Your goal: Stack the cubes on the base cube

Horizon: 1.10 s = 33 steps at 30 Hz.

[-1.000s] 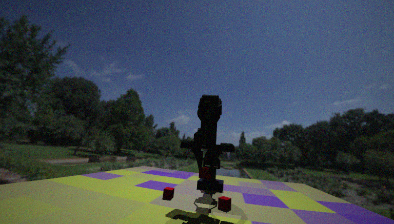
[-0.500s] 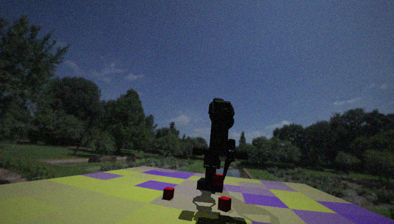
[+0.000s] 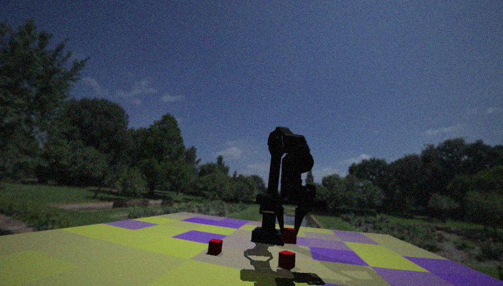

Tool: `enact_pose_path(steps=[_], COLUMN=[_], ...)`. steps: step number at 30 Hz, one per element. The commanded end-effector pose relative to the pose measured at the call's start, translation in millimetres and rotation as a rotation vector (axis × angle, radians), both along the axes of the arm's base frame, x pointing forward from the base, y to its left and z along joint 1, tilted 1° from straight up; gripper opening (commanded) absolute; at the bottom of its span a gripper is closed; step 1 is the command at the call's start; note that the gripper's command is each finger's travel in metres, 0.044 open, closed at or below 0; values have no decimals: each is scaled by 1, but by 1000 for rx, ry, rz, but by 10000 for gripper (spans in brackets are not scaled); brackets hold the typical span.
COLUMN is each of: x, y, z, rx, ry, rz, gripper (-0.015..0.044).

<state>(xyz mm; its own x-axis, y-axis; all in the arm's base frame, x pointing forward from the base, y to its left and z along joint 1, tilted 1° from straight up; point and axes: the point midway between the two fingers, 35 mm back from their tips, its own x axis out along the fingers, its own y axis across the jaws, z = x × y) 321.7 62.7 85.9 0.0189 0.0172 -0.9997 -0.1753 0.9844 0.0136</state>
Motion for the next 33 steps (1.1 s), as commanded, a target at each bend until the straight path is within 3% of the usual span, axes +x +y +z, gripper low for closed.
enact_pose_path(steps=[1,18,33], x=[-2,-2,-2], y=[1,3,3], z=[-2,-28,-29], rx=[4,4,4], ry=[4,4,4], rz=[10,12,11], gripper=[105,105,105])
